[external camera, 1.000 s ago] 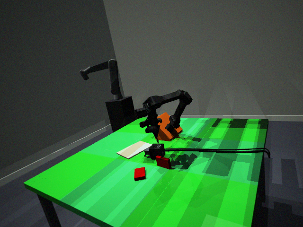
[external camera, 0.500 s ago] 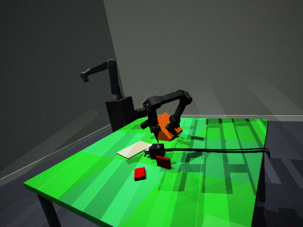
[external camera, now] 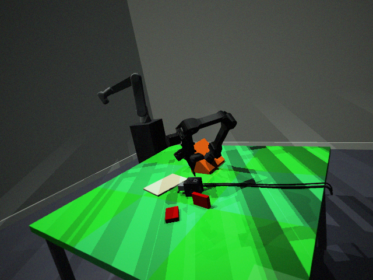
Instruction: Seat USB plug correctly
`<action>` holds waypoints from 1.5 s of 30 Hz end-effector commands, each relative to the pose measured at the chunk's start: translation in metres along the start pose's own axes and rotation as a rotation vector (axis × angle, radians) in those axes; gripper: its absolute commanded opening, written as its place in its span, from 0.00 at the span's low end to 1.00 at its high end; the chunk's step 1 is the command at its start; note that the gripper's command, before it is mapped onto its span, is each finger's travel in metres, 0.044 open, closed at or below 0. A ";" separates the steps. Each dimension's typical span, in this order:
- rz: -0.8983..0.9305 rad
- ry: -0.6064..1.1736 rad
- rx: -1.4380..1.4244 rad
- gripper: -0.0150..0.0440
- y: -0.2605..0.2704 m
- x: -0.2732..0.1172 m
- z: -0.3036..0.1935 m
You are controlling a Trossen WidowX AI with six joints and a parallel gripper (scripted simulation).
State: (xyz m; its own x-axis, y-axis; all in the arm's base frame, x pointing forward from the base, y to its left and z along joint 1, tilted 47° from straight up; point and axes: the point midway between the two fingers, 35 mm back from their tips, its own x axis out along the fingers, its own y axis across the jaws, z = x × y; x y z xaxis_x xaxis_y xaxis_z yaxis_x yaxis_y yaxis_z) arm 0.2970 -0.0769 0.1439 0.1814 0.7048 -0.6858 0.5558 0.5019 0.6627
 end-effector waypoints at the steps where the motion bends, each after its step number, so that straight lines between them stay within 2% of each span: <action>1: 0.000 -0.001 -0.097 0.25 0.000 0.000 0.000; 45: 0.000 0.000 -1.249 0.25 0.000 0.000 0.000</action>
State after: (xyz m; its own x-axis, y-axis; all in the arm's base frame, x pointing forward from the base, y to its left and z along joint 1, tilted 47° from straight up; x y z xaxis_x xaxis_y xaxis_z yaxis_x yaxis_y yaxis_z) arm 0.2970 -0.0769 0.1439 0.1814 0.7048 -0.6858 -0.5368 0.6553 0.5315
